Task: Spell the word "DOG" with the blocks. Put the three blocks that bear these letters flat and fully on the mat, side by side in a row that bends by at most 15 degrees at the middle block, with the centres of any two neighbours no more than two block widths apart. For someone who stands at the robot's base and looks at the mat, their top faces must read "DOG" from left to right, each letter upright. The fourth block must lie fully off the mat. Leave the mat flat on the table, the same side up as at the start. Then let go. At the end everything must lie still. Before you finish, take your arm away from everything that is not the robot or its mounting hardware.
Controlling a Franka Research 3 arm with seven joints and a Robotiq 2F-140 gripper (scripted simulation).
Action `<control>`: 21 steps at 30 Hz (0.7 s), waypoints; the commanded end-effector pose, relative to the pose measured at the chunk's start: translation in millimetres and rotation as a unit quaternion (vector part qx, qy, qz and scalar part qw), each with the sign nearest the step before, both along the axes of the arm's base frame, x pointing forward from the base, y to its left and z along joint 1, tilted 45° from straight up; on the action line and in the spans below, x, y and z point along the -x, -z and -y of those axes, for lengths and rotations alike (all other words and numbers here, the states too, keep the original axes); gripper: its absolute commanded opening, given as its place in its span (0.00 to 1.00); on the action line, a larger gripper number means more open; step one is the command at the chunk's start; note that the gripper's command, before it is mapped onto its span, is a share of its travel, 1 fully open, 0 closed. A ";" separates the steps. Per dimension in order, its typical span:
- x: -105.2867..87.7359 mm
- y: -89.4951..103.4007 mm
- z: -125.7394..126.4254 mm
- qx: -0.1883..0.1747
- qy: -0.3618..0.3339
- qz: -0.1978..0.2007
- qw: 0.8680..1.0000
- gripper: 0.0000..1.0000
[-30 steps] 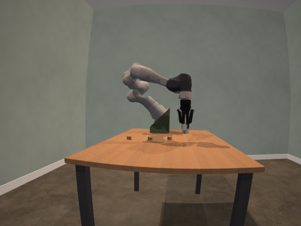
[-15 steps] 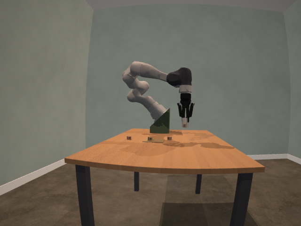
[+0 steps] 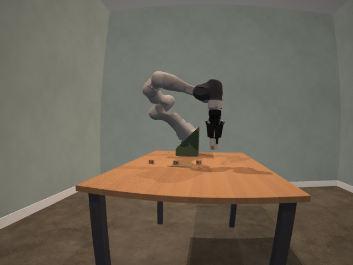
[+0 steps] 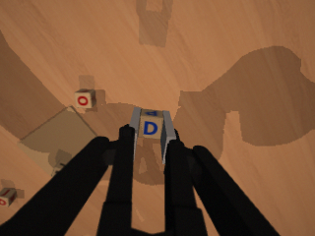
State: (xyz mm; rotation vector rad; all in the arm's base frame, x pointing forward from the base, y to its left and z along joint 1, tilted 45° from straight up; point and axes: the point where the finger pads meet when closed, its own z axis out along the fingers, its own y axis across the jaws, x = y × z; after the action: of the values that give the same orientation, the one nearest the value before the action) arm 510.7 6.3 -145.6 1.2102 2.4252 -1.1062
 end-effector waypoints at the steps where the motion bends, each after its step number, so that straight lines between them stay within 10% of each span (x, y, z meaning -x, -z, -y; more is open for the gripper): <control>1: 0.4 -1.5 0.1 0.007 0.049 0.049 0.998 0.13; 21: -0.2 -15.6 14.4 0.029 0.143 0.148 0.978 0.13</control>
State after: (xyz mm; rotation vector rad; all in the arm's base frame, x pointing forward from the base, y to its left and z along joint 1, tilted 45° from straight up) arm 508.7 -6.9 -132.7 1.4987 2.1526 -1.0240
